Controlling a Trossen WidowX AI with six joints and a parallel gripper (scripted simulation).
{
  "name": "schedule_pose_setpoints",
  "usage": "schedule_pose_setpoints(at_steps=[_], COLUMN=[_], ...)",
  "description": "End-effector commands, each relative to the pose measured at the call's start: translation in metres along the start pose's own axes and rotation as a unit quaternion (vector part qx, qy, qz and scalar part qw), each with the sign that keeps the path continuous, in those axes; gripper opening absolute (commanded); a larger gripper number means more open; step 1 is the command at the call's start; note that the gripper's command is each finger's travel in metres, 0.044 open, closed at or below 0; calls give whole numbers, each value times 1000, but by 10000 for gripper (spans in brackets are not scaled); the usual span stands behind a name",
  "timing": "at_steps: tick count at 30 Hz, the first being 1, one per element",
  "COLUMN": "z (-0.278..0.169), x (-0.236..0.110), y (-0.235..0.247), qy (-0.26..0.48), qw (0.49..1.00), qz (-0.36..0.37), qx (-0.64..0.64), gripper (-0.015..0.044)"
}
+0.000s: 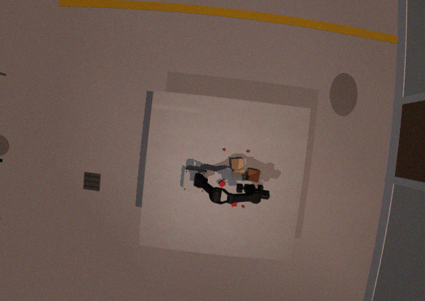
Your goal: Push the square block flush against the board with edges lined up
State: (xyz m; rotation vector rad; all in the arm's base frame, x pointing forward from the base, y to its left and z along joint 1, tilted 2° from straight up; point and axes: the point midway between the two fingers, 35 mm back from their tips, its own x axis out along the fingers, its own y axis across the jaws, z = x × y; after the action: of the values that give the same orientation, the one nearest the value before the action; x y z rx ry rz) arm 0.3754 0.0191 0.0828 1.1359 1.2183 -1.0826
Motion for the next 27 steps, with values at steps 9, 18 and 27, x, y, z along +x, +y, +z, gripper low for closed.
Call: schedule_pose_setpoints(at_steps=[9,18,27], z=[-23,-24,-33], x=[39,91,91], y=[-60,-60,-60], qy=[-1,-1,0], qw=[997,997,997], qz=[-3,-3,-3], qx=[-71,-71,-71], gripper=[0,0,0])
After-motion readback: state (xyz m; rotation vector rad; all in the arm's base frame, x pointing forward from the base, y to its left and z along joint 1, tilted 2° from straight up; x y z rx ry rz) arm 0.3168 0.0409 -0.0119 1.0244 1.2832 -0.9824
